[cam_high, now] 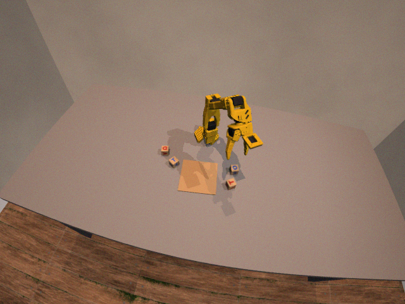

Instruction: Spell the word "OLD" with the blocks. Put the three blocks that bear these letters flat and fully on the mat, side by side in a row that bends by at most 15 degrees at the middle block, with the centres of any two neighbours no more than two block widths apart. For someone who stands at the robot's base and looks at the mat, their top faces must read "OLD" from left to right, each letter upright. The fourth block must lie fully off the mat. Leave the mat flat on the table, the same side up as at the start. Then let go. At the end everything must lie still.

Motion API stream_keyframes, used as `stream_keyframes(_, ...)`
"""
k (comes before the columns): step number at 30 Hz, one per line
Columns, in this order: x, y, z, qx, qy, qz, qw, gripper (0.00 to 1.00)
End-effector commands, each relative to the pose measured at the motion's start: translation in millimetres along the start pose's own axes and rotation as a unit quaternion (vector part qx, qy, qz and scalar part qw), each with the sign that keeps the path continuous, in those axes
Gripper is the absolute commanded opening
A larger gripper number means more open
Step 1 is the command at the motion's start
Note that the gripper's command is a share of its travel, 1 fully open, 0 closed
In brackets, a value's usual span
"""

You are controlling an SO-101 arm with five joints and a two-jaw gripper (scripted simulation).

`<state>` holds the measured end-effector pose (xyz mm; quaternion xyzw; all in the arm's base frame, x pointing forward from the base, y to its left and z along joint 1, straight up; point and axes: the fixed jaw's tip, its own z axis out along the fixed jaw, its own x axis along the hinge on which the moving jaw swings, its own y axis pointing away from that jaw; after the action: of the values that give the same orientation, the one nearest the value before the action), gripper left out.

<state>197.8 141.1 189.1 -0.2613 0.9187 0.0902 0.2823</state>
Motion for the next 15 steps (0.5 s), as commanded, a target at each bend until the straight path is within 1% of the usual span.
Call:
stream_keyframes(1,-6.9,1.2,-13.4,-0.003,-0.037,0.001,0.999,0.35)
stream_keyframes(6,-6.8,2.5,-11.2,-0.005,-0.033,0.003,0.999,0.35)
stream_keyframes(13,-6.1,6.9,-3.6,-0.009,-0.017,0.012,1.0,0.35)
stream_keyframes(15,-6.1,6.9,-3.6,-0.009,-0.017,0.012,1.0,0.35)
